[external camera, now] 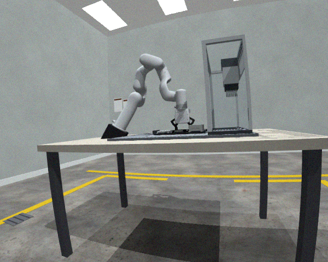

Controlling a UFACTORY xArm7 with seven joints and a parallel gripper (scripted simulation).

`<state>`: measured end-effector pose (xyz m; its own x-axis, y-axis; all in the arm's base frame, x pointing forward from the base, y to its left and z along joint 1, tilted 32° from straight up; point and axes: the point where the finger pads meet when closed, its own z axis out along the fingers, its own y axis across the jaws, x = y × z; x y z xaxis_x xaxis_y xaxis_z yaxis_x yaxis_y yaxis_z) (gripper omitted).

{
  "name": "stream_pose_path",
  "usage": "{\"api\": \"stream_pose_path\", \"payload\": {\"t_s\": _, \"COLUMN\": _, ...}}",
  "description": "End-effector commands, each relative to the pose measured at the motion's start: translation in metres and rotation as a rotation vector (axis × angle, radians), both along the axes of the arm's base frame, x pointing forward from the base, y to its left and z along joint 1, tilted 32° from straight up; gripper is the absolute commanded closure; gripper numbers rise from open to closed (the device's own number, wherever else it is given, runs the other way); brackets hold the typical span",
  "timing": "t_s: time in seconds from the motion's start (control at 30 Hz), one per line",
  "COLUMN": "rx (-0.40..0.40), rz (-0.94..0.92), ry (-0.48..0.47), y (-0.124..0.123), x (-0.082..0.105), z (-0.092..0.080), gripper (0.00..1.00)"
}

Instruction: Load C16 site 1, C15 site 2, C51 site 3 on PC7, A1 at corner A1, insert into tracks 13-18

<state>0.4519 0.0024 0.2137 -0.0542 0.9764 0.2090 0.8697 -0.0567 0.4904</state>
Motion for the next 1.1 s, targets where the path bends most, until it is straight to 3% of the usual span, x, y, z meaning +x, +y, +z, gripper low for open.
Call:
{"api": "stream_pose_path", "payload": {"t_s": 0.0, "rx": 0.000, "rz": -0.001, "ry": -0.003, "y": -0.003, "x": 0.001, "z": 0.001, "gripper": 0.00}}
{"api": "stream_pose_path", "payload": {"t_s": 1.07, "rx": 0.000, "rz": -0.001, "ry": -0.003, "y": -0.017, "x": 0.002, "z": -0.002, "gripper": 0.00}}
